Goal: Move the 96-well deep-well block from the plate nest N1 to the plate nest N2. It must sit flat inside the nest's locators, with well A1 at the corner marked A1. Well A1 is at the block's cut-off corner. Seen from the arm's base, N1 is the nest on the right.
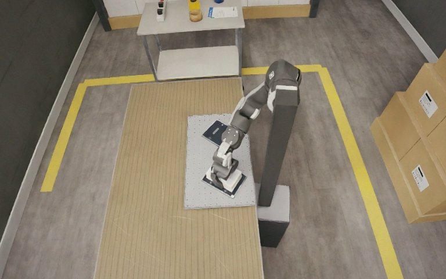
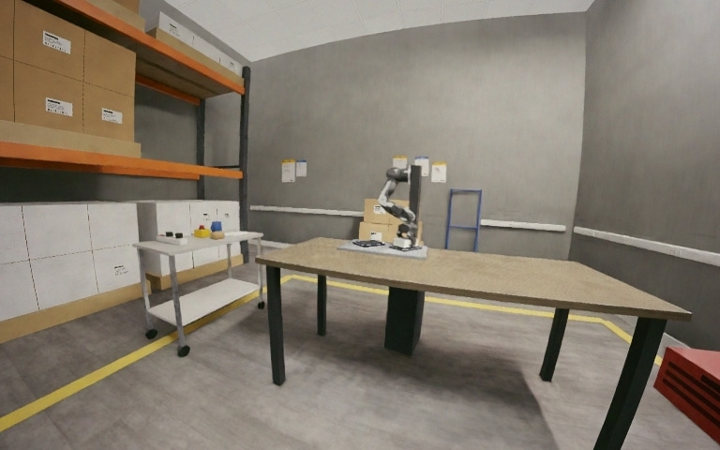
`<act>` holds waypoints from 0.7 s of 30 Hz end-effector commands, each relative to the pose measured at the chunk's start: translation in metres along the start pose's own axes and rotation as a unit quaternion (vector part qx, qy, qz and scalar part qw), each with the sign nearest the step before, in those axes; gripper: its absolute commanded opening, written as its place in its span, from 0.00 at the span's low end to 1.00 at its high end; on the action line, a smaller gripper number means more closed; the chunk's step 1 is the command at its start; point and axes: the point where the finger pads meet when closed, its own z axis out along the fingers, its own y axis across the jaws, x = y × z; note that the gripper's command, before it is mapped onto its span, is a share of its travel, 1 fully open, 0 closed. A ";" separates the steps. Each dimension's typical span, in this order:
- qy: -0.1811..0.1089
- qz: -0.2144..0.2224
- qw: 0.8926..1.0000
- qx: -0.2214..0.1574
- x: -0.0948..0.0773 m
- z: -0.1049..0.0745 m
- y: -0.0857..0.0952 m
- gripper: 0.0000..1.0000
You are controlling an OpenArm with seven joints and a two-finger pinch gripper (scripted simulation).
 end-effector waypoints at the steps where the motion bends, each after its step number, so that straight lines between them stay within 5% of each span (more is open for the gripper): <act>1: 0.000 -0.003 1.000 -0.004 0.001 0.000 0.002 0.00; 21: 0.000 -0.002 1.000 -0.003 0.000 0.000 0.003 0.00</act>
